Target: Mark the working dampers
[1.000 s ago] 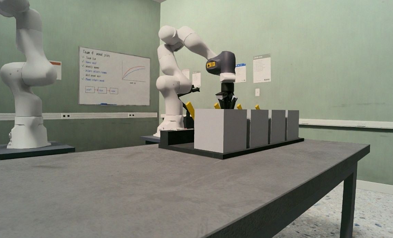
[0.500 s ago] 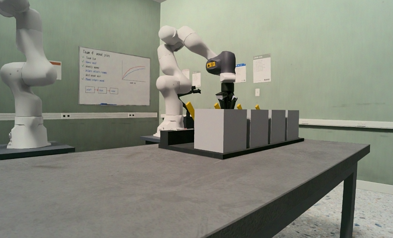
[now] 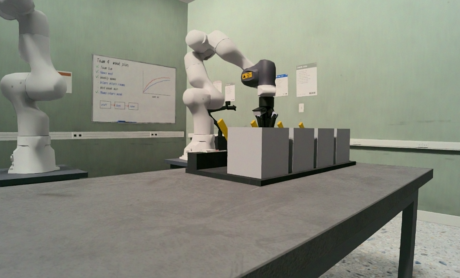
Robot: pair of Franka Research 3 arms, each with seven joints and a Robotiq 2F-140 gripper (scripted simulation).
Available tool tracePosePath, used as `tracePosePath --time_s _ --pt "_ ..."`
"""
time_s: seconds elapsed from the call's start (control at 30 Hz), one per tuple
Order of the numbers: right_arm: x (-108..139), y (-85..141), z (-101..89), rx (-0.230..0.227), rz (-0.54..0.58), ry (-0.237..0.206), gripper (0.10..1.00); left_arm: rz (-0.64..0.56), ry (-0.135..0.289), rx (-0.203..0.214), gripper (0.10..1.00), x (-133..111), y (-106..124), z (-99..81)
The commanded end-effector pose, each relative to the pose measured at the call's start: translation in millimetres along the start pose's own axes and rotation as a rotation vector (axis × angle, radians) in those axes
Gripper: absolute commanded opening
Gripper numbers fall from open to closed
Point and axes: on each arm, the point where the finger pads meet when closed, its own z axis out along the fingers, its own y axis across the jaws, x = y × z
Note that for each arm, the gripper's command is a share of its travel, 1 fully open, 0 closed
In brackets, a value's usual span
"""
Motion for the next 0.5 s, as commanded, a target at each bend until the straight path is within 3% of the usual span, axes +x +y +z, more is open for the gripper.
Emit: tracePosePath --time_s 0.0,0.47 --pt "-0.3 0.6 -0.3 -0.001 0.004 0.0 1.0 0.006 -0.003 0.001 0.099 -1.6 -0.6 0.2" --pt "-0.3 0.6 -0.3 -0.001 0.004 0.0 1.0 0.006 -0.003 0.001 0.099 2.0 -0.6 0.2"
